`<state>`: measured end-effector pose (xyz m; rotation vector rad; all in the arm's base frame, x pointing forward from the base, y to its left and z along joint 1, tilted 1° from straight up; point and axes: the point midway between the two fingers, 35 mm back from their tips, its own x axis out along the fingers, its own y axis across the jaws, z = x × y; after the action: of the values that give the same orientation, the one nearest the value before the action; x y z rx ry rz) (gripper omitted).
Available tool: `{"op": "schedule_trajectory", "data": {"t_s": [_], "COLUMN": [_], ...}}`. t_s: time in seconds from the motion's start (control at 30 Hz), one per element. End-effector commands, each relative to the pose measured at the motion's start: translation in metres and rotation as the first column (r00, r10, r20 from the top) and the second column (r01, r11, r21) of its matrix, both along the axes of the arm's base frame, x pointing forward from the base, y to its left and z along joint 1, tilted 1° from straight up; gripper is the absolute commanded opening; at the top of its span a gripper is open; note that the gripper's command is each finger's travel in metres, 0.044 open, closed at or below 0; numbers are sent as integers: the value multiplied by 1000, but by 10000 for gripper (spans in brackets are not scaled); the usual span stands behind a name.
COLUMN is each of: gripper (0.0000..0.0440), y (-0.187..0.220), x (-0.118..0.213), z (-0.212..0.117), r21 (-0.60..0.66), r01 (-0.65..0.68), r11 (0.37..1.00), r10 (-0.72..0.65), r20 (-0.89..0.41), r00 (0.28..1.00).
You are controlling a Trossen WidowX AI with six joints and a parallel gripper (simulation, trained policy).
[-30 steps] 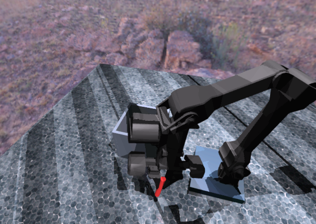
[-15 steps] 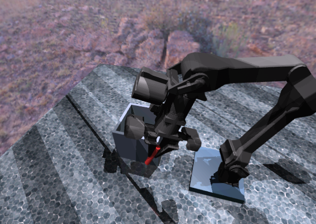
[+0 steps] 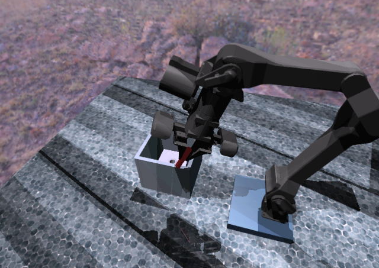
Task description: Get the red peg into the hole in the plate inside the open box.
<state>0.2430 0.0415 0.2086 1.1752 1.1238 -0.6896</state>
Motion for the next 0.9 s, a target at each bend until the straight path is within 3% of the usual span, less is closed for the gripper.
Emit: {"op": "schedule_trajectory", "data": {"t_s": [0.0, 0.87], "gripper": [0, 0], "y": [-11, -78], "x": [5, 41], "z": [-3, -33], "r21": [-22, -45], "r01": [16, 83], "r11": [1000, 996], "r10": [-17, -89], "r20": [-22, -135], "r00": [1000, 987]}}
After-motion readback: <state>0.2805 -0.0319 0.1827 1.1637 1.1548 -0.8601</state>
